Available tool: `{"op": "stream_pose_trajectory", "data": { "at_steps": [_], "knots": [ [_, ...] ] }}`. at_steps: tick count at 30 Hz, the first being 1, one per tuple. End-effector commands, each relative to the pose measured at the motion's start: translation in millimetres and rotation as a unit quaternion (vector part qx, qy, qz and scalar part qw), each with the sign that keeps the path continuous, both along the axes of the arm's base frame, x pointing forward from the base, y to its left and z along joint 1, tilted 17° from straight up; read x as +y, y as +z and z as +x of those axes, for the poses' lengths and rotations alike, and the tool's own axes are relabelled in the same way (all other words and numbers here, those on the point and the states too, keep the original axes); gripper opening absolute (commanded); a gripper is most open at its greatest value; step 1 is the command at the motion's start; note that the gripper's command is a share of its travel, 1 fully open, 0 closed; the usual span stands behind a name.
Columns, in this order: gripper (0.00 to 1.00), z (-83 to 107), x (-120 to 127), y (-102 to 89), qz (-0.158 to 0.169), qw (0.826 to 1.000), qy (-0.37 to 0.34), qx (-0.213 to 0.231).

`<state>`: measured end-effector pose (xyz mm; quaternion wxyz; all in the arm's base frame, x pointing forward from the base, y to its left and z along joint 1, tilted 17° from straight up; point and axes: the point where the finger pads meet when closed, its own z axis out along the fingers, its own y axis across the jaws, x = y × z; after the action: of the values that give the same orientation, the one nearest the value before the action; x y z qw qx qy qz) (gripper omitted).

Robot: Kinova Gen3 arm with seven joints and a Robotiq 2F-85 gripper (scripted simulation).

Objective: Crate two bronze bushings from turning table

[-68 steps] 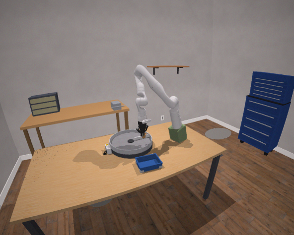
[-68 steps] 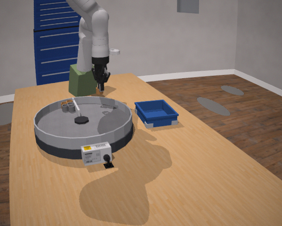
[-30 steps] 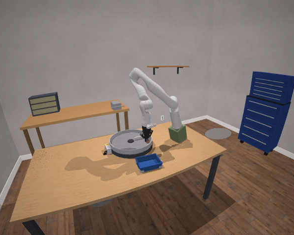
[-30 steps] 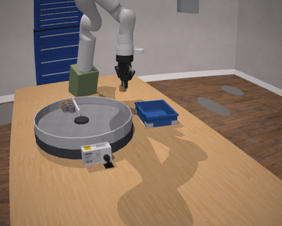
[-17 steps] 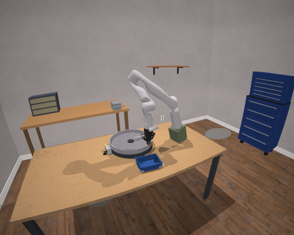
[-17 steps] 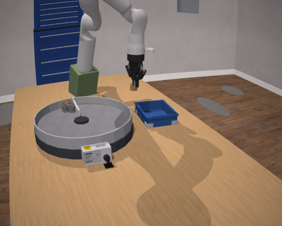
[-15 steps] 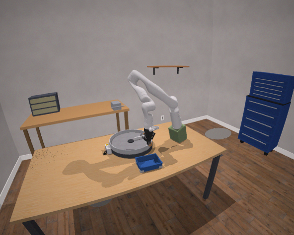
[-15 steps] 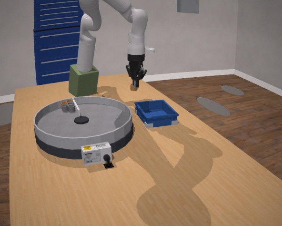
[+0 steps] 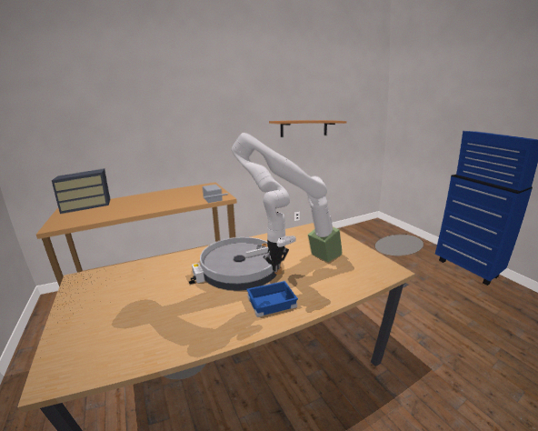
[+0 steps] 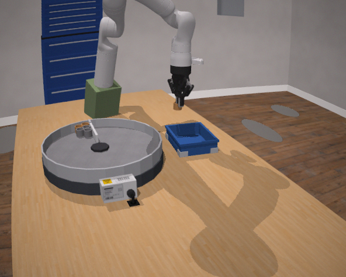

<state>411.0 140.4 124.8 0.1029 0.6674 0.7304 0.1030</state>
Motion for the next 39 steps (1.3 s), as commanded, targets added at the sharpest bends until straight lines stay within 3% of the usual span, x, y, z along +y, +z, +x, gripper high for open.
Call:
{"op": "stream_pose_trajectory", "data": {
  "at_steps": [1, 20, 25, 37, 39],
  "knots": [
    [0.0, -0.9, 3.4, -0.2, 0.0, 1.0, 0.003, 0.0],
    [0.0, -3.7, 11.4, -0.5, 0.002, 1.0, 0.013, 0.001],
    [0.0, 2.9, 11.9, -22.5, 0.002, 1.0, 0.013, 0.001],
    [0.0, 2.9, 11.9, -22.5, 0.002, 1.0, 0.013, 0.001],
    [0.0, 5.7, 11.8, -31.2, 0.001, 1.0, 0.012, 0.001]
  ]
}}
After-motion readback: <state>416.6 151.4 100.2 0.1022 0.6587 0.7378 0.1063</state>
